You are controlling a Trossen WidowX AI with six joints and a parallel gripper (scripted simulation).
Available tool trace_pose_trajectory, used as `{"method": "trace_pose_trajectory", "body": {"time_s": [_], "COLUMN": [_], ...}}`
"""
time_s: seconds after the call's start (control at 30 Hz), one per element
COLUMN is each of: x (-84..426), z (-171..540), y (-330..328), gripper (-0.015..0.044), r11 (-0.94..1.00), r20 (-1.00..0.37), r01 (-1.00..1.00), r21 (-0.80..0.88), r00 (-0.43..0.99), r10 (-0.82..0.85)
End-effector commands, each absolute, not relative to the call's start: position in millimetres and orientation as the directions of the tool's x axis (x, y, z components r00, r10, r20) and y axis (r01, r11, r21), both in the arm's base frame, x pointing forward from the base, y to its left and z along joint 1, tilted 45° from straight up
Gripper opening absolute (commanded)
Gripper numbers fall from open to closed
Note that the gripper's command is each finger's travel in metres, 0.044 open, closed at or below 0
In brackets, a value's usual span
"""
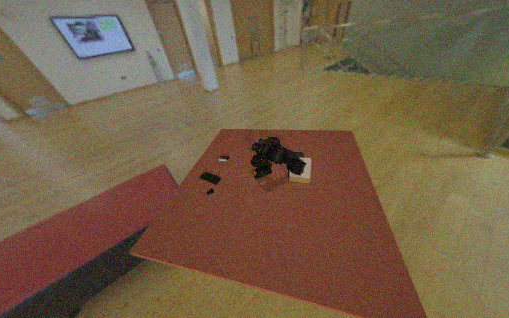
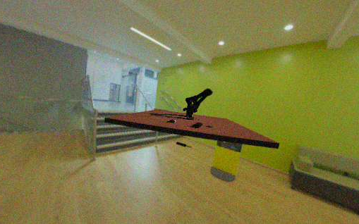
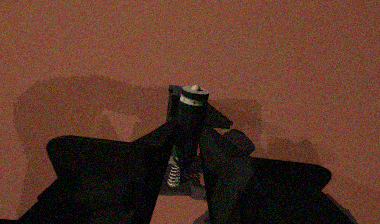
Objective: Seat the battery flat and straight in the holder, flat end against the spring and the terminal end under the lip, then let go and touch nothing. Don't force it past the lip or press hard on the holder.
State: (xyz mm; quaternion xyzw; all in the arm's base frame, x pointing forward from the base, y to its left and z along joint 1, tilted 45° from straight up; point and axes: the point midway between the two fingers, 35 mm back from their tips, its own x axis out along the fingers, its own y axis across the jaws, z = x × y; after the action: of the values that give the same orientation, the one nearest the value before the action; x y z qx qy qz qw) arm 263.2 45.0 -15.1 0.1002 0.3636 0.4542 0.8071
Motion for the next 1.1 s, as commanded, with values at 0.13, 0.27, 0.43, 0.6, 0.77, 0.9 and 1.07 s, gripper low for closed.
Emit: {"method": "trace_pose_trajectory", "body": {"time_s": [0.13,0.27,0.43,0.6,0.77,0.9,1.07], "x": [259.5,258.0,255.9,254.0,249.0,245.7,242.1], "z": [-17.1,-17.6,-17.8,-19.3,-23.5,-25.9,-28.1], "y": [46.2,47.0,48.0,47.5,45.5,43.7,41.6], "gripper": [0.007,0.007,0.007,0.007,0.007,0.007,0.007], "r11": [0.569,0.57,0.57,0.571,0.575,0.577,0.581], "r20": [-0.459,-0.443,-0.423,-0.421,-0.423,-0.423,-0.425], "r01": [-0.653,-0.652,-0.652,-0.651,-0.649,-0.648,-0.646], "r21": [0.5,0.5,0.5,0.5,0.499,0.498,0.495], "r00": [0.357,0.373,0.391,0.394,0.397,0.399,0.402], "r10": [0.813,0.815,0.817,0.817,0.815,0.813,0.811]}}
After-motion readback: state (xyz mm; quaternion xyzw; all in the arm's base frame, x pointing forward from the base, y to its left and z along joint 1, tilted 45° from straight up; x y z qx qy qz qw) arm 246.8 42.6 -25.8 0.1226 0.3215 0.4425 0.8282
